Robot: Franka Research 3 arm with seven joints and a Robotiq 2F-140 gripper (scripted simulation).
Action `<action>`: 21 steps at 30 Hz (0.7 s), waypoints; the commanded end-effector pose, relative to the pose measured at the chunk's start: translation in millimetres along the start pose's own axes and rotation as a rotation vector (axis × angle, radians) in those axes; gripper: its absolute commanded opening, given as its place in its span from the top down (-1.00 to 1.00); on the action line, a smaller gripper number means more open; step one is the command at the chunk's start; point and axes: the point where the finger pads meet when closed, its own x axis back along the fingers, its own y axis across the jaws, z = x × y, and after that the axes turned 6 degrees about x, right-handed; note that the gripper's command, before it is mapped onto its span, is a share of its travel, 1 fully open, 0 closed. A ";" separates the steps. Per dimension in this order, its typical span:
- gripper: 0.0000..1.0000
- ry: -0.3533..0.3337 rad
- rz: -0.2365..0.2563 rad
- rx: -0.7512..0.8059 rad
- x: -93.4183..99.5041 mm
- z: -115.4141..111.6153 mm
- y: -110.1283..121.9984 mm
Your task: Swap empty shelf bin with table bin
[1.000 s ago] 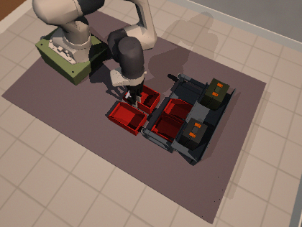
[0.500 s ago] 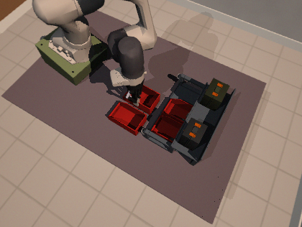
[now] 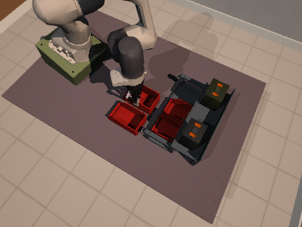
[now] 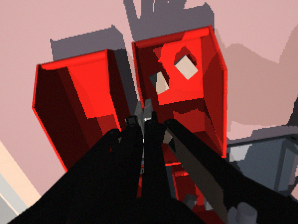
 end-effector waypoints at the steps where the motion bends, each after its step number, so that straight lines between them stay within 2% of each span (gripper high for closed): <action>1: 1.00 -0.003 0.001 0.003 -0.1 -1.0 -0.8; 14: 1.00 -0.003 0.001 0.003 1.2 -1.0 -0.8; 21: 1.00 -0.003 0.001 0.003 18.7 -1.0 -0.8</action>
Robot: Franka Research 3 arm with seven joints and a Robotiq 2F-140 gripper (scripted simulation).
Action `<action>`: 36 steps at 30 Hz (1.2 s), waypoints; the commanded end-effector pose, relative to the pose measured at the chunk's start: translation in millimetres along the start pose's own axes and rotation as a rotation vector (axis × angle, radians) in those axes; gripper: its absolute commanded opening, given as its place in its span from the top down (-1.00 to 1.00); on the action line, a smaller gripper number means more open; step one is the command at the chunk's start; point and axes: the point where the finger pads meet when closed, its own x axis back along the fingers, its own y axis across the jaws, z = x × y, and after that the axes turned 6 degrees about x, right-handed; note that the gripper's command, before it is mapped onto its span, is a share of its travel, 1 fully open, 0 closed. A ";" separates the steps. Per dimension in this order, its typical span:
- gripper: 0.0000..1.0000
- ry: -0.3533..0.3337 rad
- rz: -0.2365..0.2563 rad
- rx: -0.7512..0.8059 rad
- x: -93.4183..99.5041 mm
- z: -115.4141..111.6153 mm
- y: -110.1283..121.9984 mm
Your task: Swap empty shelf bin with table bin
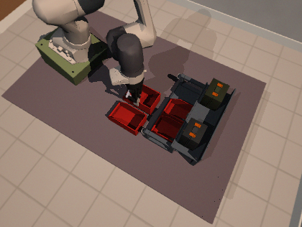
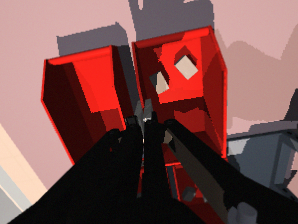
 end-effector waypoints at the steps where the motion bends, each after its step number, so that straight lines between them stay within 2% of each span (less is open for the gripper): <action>1: 1.00 0.011 -0.008 -0.003 8.7 2.2 3.0; 23: 1.00 0.011 -0.008 -0.003 13.5 2.1 6.5; 28: 1.00 0.011 -0.008 -0.002 13.2 1.9 32.9; 36: 1.00 0.011 -0.008 0.000 12.5 1.4 102.3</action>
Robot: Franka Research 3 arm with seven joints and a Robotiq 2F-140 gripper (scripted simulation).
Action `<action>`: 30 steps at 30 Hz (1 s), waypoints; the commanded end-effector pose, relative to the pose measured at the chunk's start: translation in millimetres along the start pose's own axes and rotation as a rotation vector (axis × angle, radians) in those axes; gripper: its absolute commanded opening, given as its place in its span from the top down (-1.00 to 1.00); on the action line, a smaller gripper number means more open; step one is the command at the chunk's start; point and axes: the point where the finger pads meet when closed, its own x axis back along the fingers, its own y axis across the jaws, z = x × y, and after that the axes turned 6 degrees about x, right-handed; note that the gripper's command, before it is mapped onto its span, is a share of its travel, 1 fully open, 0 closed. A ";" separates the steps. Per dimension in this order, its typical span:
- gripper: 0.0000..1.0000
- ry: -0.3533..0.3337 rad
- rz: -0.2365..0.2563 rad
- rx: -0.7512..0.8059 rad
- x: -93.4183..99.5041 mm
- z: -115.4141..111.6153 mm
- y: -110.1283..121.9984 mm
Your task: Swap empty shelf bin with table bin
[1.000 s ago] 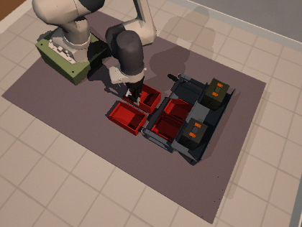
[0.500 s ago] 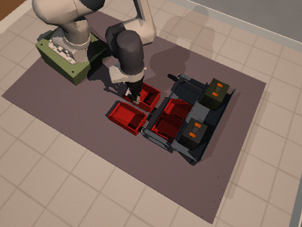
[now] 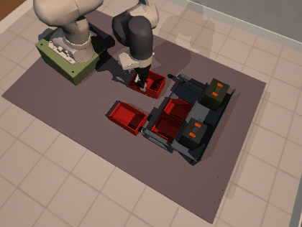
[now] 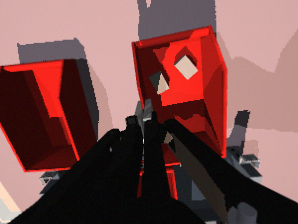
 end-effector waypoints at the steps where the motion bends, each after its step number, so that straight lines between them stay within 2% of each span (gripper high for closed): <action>1: 1.00 -0.005 0.019 -0.096 1.5 -5.4 25.2; 3: 1.00 -0.005 0.019 -0.096 1.5 -5.4 25.2; 7: 1.00 -0.005 0.019 -0.095 0.7 -7.7 47.1; 10: 1.00 -0.005 0.019 -0.095 0.4 -8.5 54.2; 30: 1.00 -0.005 0.019 -0.095 0.3 -9.5 55.3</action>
